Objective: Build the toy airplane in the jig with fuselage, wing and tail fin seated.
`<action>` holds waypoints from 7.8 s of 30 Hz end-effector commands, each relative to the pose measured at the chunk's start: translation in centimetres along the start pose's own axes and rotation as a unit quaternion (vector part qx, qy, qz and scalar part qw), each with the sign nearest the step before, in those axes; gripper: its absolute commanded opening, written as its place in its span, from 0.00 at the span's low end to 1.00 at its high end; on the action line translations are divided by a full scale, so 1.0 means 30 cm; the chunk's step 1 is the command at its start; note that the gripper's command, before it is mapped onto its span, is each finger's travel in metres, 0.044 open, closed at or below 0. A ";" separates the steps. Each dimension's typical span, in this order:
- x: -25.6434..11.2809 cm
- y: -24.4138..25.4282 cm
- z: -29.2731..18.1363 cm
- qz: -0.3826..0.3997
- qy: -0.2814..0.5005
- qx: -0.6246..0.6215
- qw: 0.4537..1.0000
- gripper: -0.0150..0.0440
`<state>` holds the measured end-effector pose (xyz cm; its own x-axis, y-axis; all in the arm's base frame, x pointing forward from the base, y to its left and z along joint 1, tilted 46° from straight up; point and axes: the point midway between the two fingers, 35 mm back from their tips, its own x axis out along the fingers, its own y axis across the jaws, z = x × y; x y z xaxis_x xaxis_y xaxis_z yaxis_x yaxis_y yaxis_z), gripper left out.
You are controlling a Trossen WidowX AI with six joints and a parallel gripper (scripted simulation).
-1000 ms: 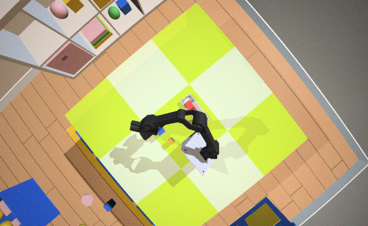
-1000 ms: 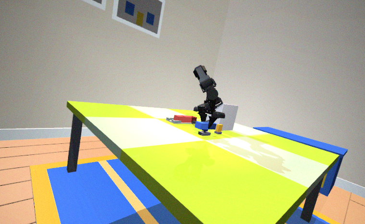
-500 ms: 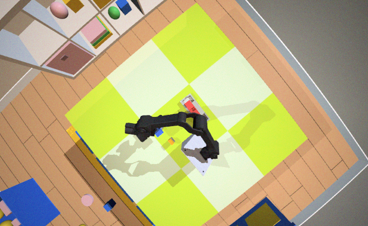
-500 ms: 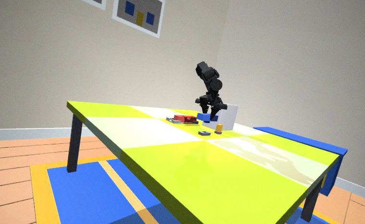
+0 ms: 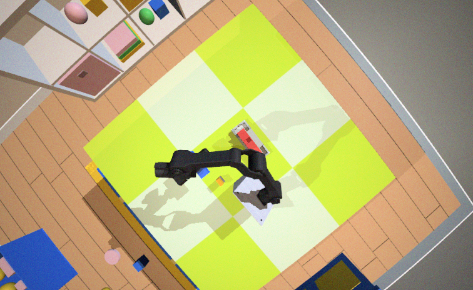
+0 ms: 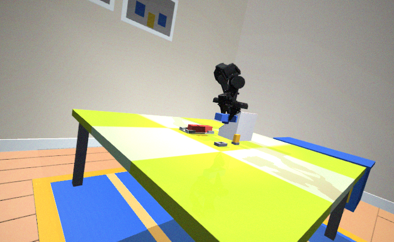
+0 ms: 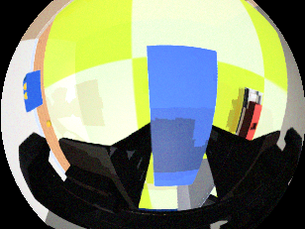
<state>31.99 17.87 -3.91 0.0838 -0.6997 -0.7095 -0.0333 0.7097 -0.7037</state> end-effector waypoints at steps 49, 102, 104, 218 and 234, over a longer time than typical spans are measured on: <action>0.025 -0.506 -0.012 0.011 -0.005 -0.398 0.917 0.25; 0.128 -0.868 -0.210 -0.002 0.006 -0.698 0.716 0.59; 0.128 -0.868 -0.210 -0.002 0.006 -0.698 0.716 0.59; -0.012 -0.869 -0.193 -0.005 0.003 -0.019 1.000 1.00; -0.014 -0.849 -0.190 -0.003 0.001 -0.021 1.000 1.00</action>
<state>27.06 -0.83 14.51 0.0792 -0.7085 -0.7012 -0.0841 0.6962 -0.7129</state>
